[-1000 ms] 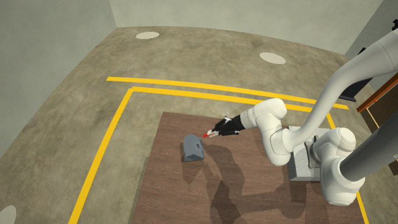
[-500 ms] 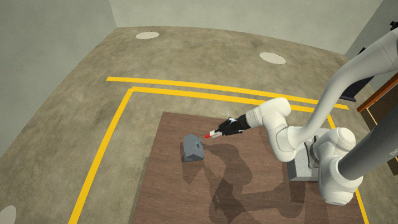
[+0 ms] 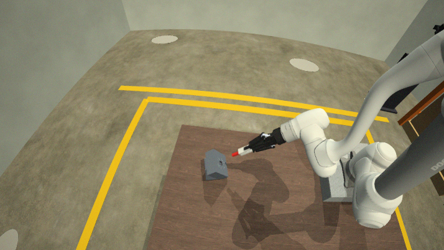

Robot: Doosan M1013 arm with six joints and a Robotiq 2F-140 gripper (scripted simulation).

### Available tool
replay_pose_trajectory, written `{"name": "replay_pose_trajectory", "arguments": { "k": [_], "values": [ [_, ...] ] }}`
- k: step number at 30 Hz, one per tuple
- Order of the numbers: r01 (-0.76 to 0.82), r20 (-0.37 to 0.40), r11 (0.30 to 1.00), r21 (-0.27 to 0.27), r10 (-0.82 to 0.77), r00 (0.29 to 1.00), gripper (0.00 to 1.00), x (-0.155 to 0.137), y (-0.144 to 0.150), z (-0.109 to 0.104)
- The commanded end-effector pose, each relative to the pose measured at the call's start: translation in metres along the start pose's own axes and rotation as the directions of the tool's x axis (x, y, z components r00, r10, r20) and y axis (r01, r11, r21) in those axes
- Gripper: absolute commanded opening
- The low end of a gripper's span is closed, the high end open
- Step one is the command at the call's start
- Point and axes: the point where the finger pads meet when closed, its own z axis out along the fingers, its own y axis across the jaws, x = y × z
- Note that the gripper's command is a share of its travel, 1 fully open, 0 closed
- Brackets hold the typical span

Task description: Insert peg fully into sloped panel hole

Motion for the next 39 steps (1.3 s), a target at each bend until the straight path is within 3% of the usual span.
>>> {"name": "replay_pose_trajectory", "arguments": {
  "k": [1,11,32,39],
  "values": [
    [0.022,-0.015,1.000,-0.012,-0.022,1.000,0.00,0.004,-0.001,-0.004],
    [0.075,-0.051,0.996,-0.044,-0.078,0.996,0.00,0.013,-0.003,-0.012],
    [0.075,-0.051,0.996,-0.044,-0.077,0.996,0.00,0.015,-0.001,0.030],
    [0.075,-0.051,0.996,-0.044,-0.077,0.996,0.00,0.016,-0.001,0.035]
  ]
}}
